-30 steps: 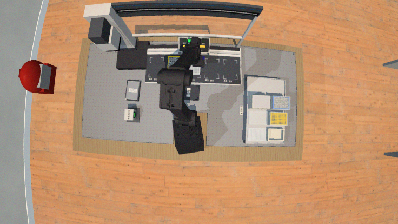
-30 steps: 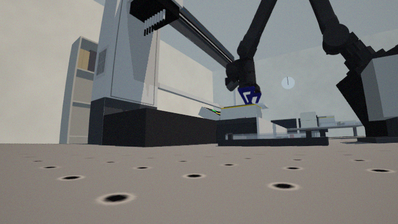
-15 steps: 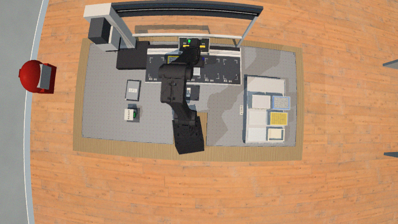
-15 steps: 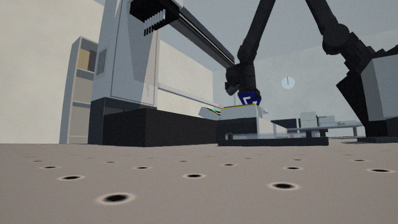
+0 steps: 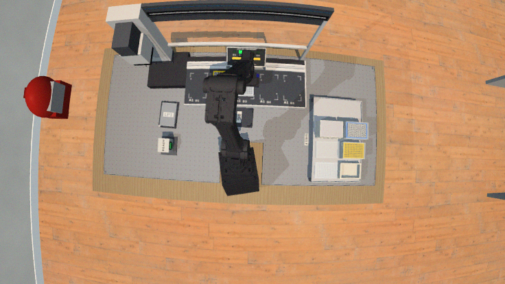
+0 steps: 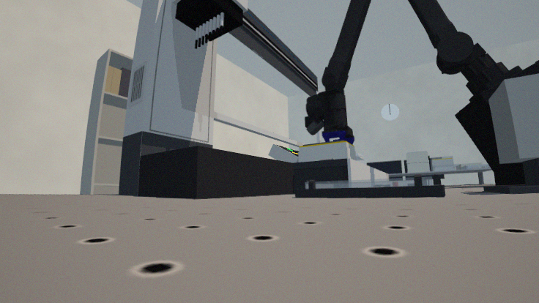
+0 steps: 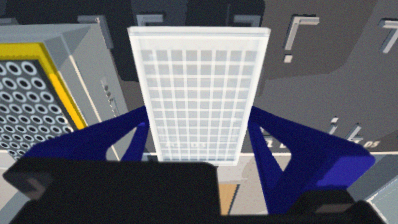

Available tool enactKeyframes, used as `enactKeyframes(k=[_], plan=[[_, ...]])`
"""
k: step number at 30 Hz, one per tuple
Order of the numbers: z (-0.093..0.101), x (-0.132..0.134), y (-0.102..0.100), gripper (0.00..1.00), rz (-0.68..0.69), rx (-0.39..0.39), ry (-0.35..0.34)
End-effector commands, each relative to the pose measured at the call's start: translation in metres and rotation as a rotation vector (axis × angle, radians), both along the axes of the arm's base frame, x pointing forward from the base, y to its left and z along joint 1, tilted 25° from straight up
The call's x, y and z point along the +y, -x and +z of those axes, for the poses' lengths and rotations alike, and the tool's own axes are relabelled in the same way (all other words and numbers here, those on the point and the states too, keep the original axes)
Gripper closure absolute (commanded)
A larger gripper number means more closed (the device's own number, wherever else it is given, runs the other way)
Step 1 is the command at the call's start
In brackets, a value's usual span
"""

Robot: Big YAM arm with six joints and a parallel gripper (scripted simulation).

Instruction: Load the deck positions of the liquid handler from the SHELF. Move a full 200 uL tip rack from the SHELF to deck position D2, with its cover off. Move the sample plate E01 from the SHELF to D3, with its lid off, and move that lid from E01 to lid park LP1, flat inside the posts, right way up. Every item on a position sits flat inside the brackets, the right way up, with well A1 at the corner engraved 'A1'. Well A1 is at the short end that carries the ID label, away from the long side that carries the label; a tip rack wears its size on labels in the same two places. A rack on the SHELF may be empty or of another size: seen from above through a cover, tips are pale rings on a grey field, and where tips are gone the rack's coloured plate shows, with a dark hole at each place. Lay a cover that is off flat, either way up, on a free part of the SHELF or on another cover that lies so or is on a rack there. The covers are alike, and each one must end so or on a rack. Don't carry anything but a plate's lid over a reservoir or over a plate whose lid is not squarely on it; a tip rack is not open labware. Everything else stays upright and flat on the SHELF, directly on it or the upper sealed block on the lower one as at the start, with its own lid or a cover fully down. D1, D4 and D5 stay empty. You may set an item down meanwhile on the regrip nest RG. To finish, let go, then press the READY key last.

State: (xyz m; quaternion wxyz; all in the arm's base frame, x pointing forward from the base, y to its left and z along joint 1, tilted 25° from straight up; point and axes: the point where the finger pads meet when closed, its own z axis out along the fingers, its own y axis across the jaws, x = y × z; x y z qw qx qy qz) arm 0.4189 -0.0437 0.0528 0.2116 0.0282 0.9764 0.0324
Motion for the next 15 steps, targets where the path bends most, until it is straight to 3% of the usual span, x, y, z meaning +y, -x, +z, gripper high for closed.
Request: enactKeyframes(k=[1, 10, 11, 13, 15], plan=[[-0.005, 0.004, -0.004, 1.0, -0.002, -0.008, -0.001], [-0.013, 0.004, -0.012, 1.0, -0.003, -0.014, 0.0], [0.0, 0.002, -0.016, 1.0, -0.004, -0.05, 0.006], [-0.016, 0.003, -0.016, 1.0, -0.005, -0.019, 0.001], [-0.018, 0.003, -0.016, 1.0, -0.003, -0.018, 0.001]])
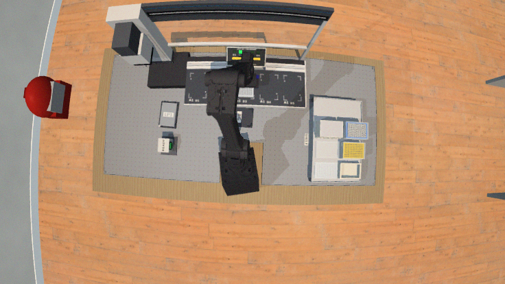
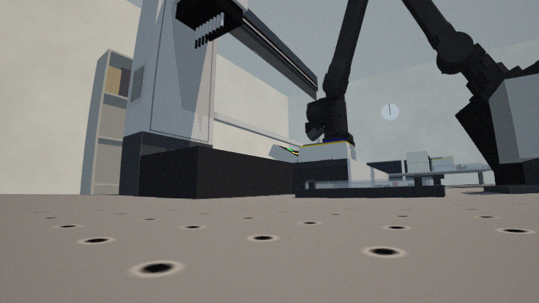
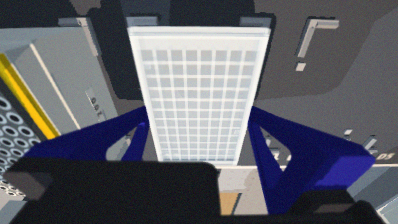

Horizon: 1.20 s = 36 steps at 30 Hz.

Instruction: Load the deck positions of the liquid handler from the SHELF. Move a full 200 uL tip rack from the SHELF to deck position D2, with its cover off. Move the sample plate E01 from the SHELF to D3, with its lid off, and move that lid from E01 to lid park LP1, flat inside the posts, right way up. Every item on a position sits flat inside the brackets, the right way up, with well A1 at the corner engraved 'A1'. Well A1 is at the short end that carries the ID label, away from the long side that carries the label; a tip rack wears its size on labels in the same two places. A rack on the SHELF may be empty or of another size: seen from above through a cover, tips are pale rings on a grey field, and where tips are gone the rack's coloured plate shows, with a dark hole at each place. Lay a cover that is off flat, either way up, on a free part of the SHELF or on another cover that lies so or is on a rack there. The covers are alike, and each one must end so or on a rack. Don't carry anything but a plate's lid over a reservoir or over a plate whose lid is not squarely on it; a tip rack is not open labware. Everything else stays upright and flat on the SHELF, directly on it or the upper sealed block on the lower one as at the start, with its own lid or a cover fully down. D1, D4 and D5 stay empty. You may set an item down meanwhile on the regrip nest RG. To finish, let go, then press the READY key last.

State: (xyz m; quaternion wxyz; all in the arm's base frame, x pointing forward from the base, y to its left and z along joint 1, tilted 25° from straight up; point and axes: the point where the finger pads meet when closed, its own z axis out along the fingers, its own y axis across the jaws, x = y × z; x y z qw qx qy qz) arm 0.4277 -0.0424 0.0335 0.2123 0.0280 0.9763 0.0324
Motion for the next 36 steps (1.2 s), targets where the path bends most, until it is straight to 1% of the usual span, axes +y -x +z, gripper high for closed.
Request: enactKeyframes(k=[1, 34, 35, 36], plan=[[0.0097, -0.0015, -0.009, 1.0, -0.002, -0.029, 0.005], [0.0099, -0.0011, -0.0096, 1.0, -0.002, -0.029, 0.005], [0.0173, 0.0024, -0.0146, 1.0, -0.003, -0.055, 0.005], [0.0146, 0.0023, -0.0143, 1.0, -0.003, -0.05, 0.005]])
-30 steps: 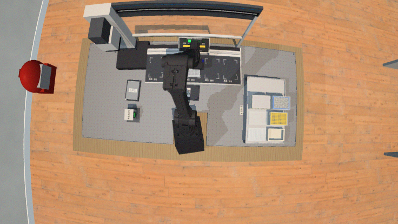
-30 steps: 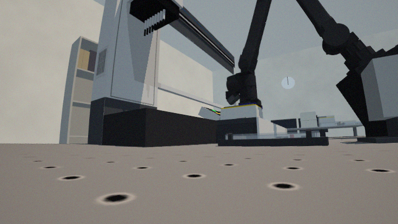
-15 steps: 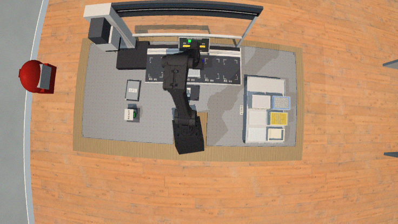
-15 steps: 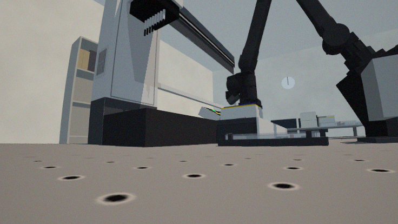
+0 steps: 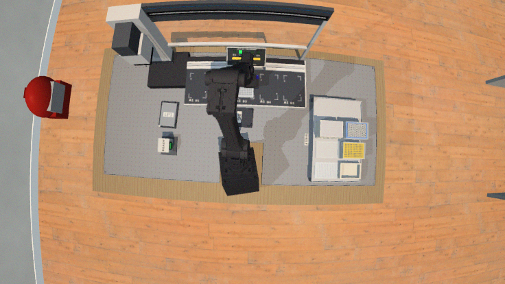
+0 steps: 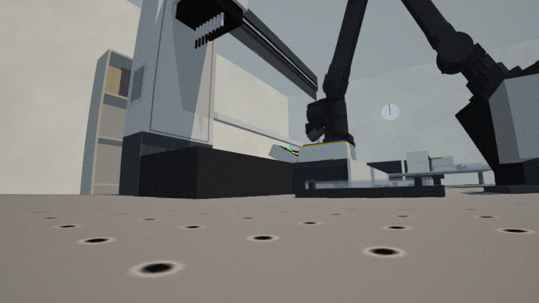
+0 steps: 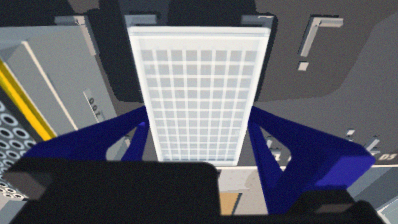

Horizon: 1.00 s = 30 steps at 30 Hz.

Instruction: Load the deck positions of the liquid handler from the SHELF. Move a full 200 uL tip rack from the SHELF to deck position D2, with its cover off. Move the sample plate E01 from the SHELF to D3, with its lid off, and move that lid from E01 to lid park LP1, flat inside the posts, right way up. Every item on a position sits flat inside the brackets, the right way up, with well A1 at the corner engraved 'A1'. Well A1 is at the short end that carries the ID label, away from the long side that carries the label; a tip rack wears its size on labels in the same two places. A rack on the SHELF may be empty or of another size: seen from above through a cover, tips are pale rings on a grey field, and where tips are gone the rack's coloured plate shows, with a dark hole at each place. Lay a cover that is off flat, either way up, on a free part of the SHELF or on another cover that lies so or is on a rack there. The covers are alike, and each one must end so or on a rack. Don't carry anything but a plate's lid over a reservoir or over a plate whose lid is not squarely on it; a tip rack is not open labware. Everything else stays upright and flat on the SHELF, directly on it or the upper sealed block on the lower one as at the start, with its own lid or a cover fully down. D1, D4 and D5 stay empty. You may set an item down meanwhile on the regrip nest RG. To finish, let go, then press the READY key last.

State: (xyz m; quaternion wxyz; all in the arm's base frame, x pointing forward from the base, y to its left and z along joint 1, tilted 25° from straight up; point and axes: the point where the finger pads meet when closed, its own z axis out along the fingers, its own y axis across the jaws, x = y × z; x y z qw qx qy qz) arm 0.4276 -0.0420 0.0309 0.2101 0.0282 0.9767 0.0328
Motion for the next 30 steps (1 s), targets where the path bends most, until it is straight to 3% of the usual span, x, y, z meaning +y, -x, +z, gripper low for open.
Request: enactKeyframes(k=[1, 5, 10, 30], plan=[[0.014, 0.001, -0.014, 1.0, -0.003, -0.049, 0.006], [0.006, -0.001, -0.012, 1.0, -0.007, -0.031, 0.003], [0.01, 0.0, -0.014, 1.0, -0.007, -0.043, 0.005], [-0.002, 0.001, -0.013, 1.0, -0.005, -0.027, 0.003]])
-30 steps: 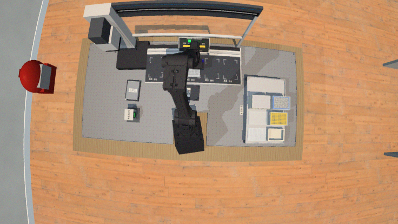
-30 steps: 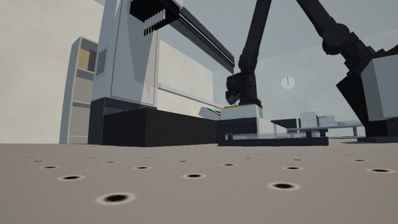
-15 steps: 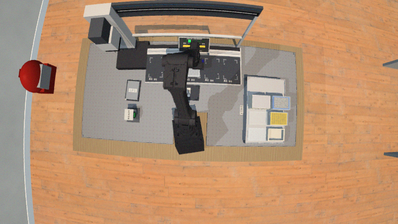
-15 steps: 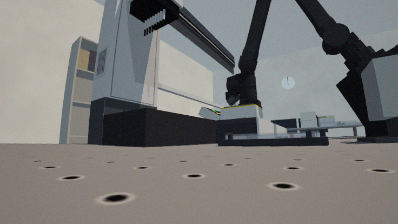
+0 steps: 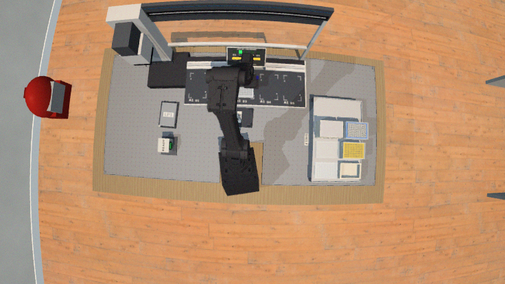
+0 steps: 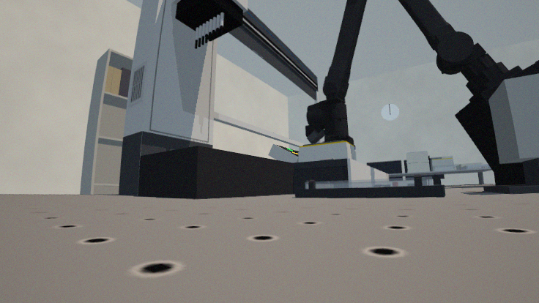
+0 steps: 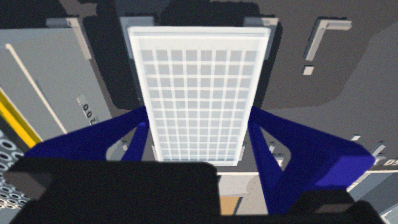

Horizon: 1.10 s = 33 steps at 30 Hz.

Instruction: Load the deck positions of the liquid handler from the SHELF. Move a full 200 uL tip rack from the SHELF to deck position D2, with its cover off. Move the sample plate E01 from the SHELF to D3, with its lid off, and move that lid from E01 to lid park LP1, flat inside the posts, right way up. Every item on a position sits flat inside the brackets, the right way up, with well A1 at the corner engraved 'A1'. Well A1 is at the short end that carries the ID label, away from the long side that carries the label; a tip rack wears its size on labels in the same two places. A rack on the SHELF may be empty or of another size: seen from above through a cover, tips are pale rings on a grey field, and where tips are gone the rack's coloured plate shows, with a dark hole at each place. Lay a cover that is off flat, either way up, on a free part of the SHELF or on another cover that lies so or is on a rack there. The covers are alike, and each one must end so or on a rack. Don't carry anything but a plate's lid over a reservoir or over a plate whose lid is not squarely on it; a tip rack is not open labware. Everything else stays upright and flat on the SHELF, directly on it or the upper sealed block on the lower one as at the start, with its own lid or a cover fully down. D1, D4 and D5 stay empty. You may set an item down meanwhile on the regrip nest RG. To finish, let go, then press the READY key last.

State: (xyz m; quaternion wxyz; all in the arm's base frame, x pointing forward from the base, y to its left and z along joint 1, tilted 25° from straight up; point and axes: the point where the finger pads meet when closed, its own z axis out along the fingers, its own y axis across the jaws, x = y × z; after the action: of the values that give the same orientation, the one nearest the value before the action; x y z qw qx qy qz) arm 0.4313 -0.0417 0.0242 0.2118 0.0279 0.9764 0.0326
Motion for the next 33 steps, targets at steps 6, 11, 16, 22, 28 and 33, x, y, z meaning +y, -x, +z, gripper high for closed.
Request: enactKeyframes(k=[6, 11, 16, 22, 28, 33], plan=[[0.0038, 0.0014, -0.0104, 1.0, -0.004, -0.027, 0.003], [0.0083, -0.0013, -0.0097, 0.0, -0.003, -0.029, 0.005], [0.0083, -0.0013, -0.0097, 0.0, -0.003, -0.029, 0.005], [0.0083, -0.0013, -0.0097, 0.0, -0.003, -0.029, 0.005], [0.0083, -0.0013, -0.0097, 0.0, -0.003, -0.029, 0.005], [0.0083, -0.0013, -0.0097, 0.0, -0.003, -0.029, 0.005]])
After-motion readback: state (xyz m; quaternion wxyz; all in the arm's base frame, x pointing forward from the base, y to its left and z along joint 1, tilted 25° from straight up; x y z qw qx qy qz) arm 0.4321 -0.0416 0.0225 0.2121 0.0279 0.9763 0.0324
